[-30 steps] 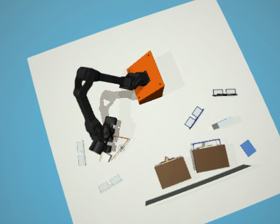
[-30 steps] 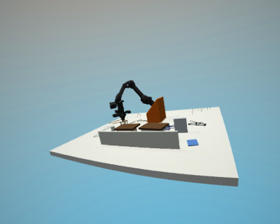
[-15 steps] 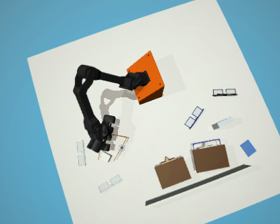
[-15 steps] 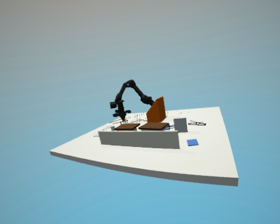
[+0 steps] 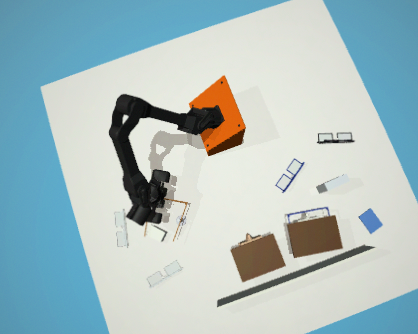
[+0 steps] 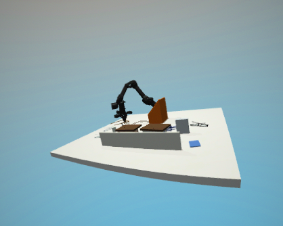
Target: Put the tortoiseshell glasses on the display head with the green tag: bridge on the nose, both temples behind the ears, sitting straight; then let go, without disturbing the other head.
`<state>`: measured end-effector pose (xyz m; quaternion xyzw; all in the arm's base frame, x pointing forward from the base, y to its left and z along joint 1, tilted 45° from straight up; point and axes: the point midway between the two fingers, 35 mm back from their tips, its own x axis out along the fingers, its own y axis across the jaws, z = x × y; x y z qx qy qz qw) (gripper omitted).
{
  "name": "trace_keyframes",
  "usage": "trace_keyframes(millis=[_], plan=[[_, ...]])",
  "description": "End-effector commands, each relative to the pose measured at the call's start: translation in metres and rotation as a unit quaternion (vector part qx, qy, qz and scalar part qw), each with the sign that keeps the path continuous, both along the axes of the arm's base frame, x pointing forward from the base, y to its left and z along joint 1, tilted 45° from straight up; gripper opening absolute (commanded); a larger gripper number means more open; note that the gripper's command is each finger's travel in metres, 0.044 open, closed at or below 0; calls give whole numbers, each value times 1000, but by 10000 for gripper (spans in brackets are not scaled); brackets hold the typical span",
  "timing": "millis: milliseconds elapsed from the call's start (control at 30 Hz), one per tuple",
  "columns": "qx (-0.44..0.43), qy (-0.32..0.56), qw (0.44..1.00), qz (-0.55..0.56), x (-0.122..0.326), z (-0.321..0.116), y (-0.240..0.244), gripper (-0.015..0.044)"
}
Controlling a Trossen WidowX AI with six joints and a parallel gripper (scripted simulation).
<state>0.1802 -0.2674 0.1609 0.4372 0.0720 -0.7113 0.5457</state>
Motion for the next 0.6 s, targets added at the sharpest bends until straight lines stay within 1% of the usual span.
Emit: trace_keyframes(millis=[0, 567], plan=[[-2, 0, 1000, 1, -3, 3, -2, 0], [-2, 0, 1000, 1, -9, 7, -6, 0]])
